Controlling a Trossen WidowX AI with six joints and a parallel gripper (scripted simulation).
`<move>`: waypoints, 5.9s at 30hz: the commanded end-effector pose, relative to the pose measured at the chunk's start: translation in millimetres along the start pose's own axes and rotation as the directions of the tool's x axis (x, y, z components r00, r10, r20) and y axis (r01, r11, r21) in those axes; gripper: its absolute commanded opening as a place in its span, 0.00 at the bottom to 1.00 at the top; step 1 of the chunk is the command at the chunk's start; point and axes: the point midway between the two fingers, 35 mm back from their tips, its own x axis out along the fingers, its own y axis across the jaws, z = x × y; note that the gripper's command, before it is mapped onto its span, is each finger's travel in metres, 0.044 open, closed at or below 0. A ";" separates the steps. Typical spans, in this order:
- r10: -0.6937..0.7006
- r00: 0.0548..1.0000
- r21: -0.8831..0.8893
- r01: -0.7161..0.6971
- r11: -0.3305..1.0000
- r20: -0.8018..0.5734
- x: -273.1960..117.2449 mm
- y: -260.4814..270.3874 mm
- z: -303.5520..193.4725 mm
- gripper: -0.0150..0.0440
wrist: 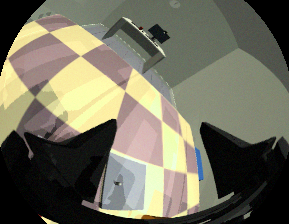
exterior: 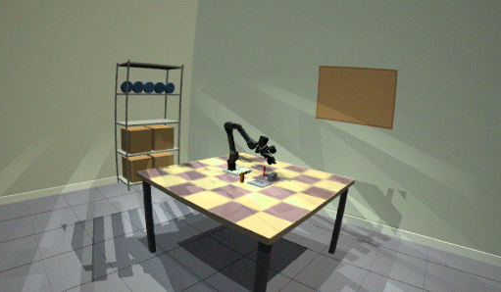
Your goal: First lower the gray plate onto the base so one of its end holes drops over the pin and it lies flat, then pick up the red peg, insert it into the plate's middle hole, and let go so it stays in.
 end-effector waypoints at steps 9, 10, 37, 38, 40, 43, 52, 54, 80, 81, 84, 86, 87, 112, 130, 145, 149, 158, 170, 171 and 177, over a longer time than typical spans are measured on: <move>0.209 0.965 0.374 -0.139 0.917 -0.155 39.7 9.0 23.6 1.00; 0.237 0.955 0.425 -0.142 0.894 -0.179 43.6 9.5 25.4 1.00; 0.719 0.295 0.520 0.848 0.107 -0.629 22.9 -27.7 23.0 1.00; 0.719 0.295 0.520 0.848 0.107 -0.629 22.9 -27.7 23.0 1.00; 0.719 0.295 0.520 0.848 0.107 -0.629 22.9 -27.7 23.0 1.00; 0.719 0.295 0.520 0.848 0.107 -0.629 22.9 -27.7 23.0 1.00; 0.719 0.295 0.520 0.848 0.107 -0.629 22.9 -27.7 23.0 1.00; 0.720 0.294 0.519 0.848 0.107 -0.629 21.9 -26.3 23.3 1.00; 0.722 0.276 0.509 0.852 0.122 -0.634 -3.9 81.6 -17.0 1.00; 0.722 0.276 0.509 0.852 0.122 -0.634 -2.2 85.5 -20.4 1.00; 0.722 0.276 0.509 0.852 0.122 -0.634 -0.8 88.9 -23.4 1.00; 0.722 0.276 0.509 0.852 0.122 -0.634 -0.7 89.1 -23.6 1.00; 0.722 0.276 0.509 0.852 0.122 -0.634 -0.4 89.7 -24.1 1.00; 0.722 0.276 0.509 0.852 0.122 -0.634 11.6 118.9 -49.0 1.00; 0.722 0.275 0.509 0.852 0.122 -0.635 15.3 130.7 -60.3 0.73; 0.722 0.275 0.509 0.852 0.122 -0.635 15.3 130.7 -60.3 0.33; 0.722 0.275 0.510 0.852 0.123 -0.635 15.3 130.0 -59.5 0.25; 0.721 0.276 0.517 0.846 0.132 -0.635 13.3 113.8 -42.7 0.25; 0.722 0.276 0.515 0.848 0.128 -0.635 6.4 86.6 -16.3 0.25; 0.722 0.276 0.514 0.848 0.128 -0.635 5.6 84.3 -14.2 0.25; 0.722 0.276 0.513 0.849 0.126 -0.634 0.2 70.1 -2.0 0.25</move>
